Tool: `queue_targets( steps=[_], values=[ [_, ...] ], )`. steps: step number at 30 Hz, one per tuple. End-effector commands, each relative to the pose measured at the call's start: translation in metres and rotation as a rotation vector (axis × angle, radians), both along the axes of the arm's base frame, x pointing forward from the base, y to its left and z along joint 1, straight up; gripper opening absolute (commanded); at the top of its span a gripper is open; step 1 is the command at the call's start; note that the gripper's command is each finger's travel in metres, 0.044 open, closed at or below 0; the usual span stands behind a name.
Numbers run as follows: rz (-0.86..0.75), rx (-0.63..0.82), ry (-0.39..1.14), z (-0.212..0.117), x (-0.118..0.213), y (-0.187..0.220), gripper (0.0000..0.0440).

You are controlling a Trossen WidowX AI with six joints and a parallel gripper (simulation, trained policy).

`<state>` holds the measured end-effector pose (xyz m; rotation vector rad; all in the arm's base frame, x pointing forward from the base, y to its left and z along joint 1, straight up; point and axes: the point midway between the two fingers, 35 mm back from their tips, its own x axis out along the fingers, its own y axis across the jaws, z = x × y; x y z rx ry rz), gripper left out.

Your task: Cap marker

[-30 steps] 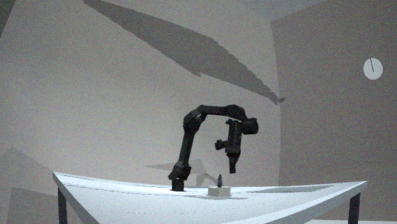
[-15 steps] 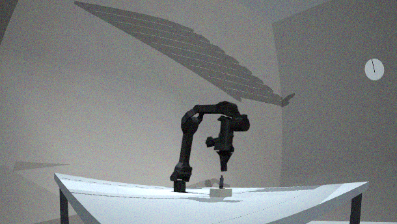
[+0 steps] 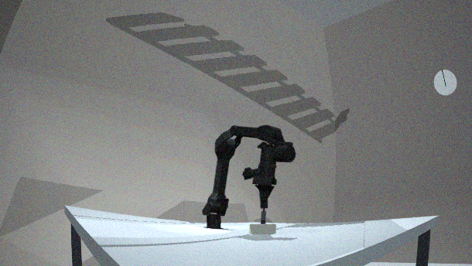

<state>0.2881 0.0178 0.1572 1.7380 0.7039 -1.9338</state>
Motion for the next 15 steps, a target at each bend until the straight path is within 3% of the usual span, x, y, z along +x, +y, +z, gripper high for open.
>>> queue_targets(
  steps=[1,15],
  values=[
    [0.008,0.005,0.011,-0.008,-0.001,0.001,0.0],
    [0.044,0.022,0.046,-0.036,-0.005,0.0,0.0]
  ],
)
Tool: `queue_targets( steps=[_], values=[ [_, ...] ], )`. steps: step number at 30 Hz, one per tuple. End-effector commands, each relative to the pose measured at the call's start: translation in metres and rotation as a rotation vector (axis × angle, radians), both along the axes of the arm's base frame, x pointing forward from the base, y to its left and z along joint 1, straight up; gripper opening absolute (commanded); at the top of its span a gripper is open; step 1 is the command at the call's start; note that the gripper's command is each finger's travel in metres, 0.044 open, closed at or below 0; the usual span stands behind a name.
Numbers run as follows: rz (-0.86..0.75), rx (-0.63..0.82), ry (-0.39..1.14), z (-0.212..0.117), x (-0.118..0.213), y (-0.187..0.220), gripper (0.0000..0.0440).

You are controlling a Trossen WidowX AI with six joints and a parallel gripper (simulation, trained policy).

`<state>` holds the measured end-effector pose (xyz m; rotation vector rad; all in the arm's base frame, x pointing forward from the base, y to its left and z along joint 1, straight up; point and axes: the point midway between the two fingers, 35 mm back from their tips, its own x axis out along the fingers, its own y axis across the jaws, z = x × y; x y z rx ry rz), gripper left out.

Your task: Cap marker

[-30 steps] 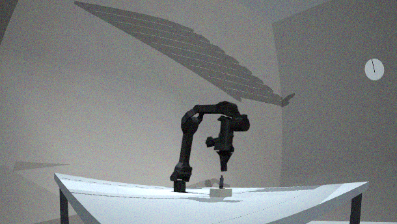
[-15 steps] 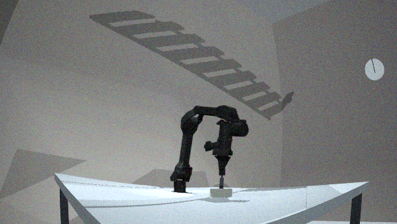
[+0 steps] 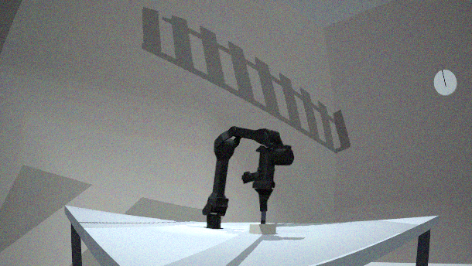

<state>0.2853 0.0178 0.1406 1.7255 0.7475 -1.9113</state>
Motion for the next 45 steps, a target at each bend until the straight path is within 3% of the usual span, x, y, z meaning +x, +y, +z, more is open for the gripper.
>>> queue_targets(
  steps=[1,17,31,33,45],
  values=[
    [0.012,0.004,0.046,-0.02,-0.002,0.0,0.0],
    [0.076,0.013,0.052,-0.045,-0.005,0.0,0.0006],
    [0.09,0.013,0.05,-0.048,-0.005,0.0,0.0019],
    [0.092,0.014,0.058,-0.049,-0.007,0.0,0.0051],
    [0.15,-0.002,0.034,-0.054,-0.005,-0.005,0.0066]
  ],
)
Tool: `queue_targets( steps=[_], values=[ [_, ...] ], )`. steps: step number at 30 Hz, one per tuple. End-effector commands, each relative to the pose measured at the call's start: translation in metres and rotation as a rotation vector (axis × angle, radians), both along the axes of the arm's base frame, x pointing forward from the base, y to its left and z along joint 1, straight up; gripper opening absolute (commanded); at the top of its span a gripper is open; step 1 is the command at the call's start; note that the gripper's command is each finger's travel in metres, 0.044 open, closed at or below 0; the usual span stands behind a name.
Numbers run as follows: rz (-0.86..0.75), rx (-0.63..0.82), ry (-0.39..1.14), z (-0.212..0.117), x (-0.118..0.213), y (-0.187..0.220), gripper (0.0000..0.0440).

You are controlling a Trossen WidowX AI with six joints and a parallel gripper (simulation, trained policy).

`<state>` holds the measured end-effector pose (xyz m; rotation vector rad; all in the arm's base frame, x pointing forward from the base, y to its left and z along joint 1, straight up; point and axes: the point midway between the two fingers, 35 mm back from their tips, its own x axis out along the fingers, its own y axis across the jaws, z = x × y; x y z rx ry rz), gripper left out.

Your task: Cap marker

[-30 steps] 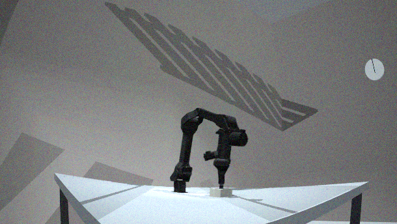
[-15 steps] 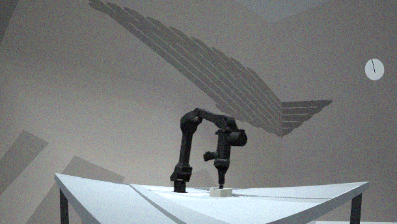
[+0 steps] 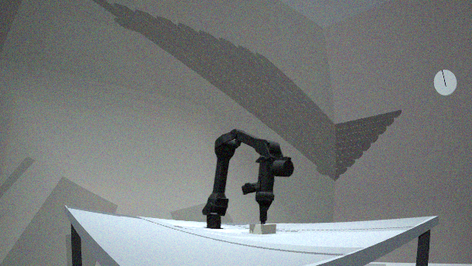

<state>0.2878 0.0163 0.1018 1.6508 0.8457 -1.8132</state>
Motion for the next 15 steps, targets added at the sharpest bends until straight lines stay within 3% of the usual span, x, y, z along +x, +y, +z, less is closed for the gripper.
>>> queue_targets(
  steps=[1,15],
  values=[
    [0.025,-0.017,0.042,-0.0153,-0.007,-0.0044,0.0067],
    [0.072,-0.031,0.026,-0.0188,-0.006,-0.0095,0.0088]
  ],
)
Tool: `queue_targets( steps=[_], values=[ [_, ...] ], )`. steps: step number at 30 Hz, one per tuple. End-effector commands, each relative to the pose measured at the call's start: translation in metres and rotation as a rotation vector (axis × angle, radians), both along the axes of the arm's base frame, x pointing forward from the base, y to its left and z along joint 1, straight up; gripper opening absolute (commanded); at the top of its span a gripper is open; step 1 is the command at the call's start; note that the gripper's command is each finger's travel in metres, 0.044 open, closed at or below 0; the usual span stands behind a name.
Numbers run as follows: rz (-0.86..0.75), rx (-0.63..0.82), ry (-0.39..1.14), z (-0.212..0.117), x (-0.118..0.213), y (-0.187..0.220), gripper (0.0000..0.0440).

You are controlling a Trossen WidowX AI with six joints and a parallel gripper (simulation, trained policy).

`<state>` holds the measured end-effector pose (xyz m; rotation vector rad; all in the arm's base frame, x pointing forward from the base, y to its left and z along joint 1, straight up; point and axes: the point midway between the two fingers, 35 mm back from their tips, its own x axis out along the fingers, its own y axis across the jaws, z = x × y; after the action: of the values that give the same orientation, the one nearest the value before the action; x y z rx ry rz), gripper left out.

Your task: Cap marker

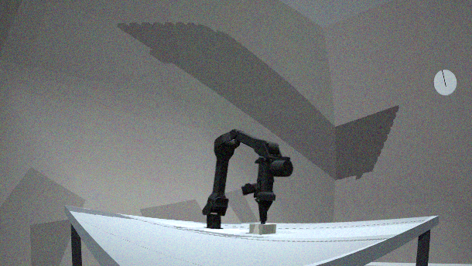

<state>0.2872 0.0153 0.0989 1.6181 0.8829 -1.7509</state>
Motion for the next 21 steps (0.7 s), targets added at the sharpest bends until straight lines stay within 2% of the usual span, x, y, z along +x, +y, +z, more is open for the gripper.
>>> queue_targets(
  steps=[1,21],
  values=[
    [0.009,-0.033,0.042,-0.0161,-0.0054,-0.0089,0.009],
    [0.036,-0.039,0.034,-0.0168,-0.0049,-0.0116,0.0121]
  ],
)
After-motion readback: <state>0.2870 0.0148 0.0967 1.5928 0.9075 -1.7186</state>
